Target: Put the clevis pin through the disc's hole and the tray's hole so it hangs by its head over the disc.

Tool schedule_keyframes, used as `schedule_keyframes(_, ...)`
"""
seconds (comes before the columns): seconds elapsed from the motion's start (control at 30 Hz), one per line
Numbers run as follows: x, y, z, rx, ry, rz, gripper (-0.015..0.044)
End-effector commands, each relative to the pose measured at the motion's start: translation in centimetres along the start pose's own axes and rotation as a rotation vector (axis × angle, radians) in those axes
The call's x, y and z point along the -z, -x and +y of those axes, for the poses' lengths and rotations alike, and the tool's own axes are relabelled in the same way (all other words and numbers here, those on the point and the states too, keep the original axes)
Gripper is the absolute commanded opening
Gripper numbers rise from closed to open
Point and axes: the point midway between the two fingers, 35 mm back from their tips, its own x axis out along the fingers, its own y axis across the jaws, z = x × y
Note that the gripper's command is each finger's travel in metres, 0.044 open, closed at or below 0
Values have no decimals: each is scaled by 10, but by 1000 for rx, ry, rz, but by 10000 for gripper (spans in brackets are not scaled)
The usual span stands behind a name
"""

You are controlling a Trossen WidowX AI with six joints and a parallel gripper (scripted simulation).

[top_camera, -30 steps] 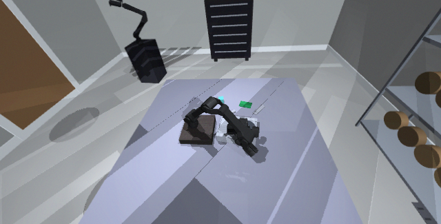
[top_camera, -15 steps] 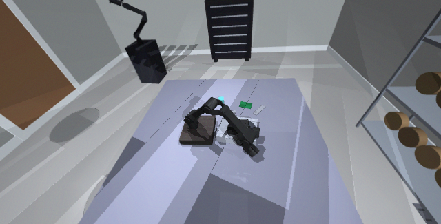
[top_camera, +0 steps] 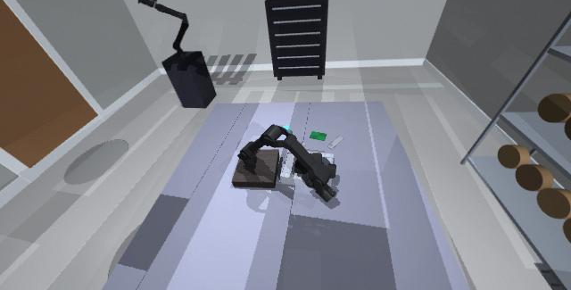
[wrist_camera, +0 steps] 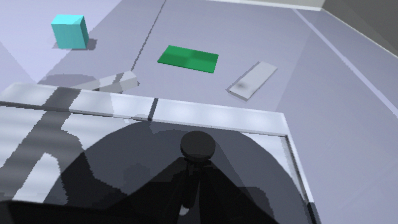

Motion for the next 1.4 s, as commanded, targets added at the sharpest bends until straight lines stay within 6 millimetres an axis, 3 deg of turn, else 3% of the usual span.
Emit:
schedule_keyframes(0.0, 0, 0, 2, -2, 0, 10, 0)
schedule_keyframes(1.37, 4, 6, -2, -4, -4, -26, 0)
